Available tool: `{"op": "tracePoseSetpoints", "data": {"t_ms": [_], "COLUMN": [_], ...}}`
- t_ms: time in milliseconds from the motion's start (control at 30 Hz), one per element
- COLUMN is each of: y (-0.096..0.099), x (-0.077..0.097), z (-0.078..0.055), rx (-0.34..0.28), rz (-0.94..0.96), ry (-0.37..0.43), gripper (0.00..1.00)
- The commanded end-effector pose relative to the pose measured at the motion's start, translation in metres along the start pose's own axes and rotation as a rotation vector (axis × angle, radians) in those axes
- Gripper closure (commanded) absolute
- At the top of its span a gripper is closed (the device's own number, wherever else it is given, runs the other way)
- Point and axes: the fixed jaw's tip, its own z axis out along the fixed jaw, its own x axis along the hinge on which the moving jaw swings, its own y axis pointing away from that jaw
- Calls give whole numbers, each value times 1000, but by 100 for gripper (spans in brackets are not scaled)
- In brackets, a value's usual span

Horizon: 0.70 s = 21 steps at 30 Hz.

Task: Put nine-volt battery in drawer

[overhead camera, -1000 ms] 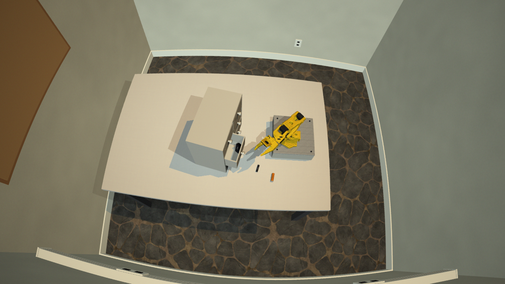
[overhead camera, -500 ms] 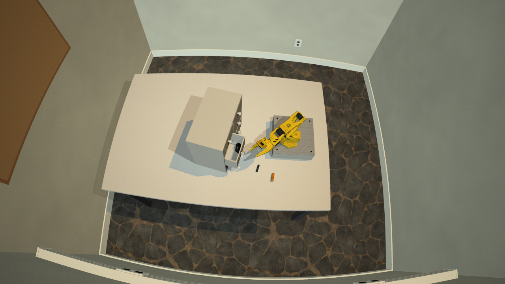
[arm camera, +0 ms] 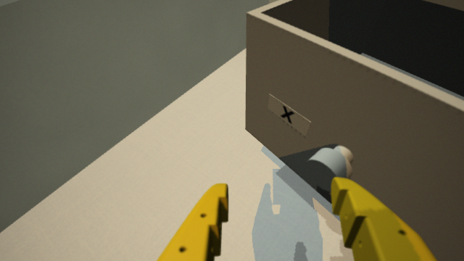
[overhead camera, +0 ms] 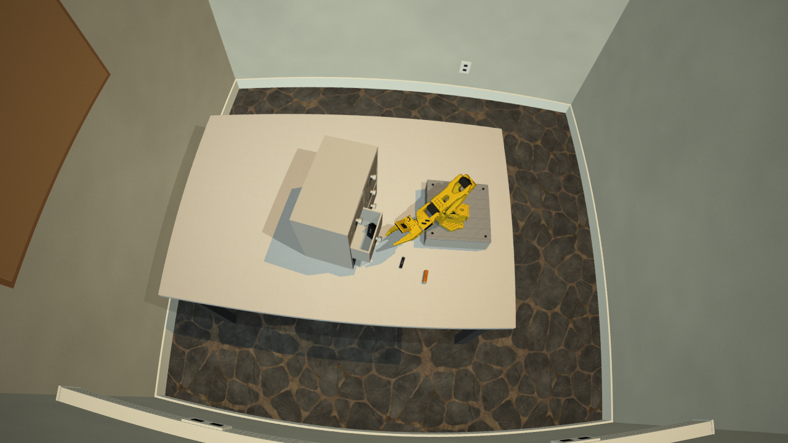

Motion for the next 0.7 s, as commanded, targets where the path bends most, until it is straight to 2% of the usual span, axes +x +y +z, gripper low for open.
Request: {"op": "tracePoseSetpoints", "data": {"t_ms": [0, 667], "y": [-2, -3], "x": [3, 6], "z": [1, 1], "rx": [7, 12], "rz": [11, 13], "ry": [9, 9], "gripper": [79, 79]}}
